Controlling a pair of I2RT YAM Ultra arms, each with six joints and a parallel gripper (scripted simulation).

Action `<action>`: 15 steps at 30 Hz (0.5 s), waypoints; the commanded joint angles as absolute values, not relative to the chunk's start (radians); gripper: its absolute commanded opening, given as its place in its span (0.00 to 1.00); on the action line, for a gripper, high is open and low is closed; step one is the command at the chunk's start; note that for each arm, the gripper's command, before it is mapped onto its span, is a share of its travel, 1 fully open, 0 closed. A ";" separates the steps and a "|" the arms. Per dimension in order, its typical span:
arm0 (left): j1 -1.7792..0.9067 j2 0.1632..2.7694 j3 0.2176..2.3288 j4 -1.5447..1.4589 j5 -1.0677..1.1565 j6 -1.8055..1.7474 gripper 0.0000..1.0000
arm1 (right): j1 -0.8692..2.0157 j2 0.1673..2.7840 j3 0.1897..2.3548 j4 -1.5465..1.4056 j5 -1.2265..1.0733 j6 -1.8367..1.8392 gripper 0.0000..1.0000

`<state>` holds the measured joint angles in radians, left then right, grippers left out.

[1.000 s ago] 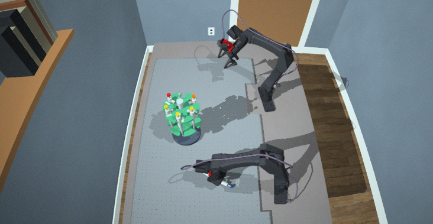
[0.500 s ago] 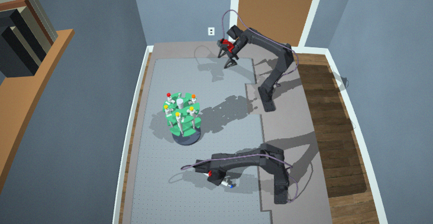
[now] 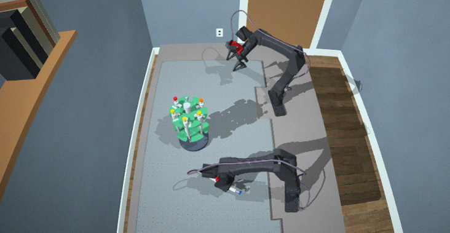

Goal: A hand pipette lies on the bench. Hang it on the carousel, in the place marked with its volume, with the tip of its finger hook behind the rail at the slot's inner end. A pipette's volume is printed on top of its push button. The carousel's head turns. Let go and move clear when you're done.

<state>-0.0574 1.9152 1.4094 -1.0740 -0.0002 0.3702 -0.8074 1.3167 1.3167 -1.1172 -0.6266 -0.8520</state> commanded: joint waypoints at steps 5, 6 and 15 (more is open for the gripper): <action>-0.049 1.863 1.476 -1.145 0.001 0.373 0.12 | -0.816 1.317 1.341 -1.103 -0.648 -0.857 1.00; -0.049 1.861 1.482 -1.152 0.001 0.373 0.12 | -0.816 1.317 1.341 -1.103 -0.648 -0.857 1.00; -0.049 1.850 1.538 -1.219 0.000 0.373 0.12 | -0.816 1.317 1.341 -1.103 -0.648 -0.857 1.00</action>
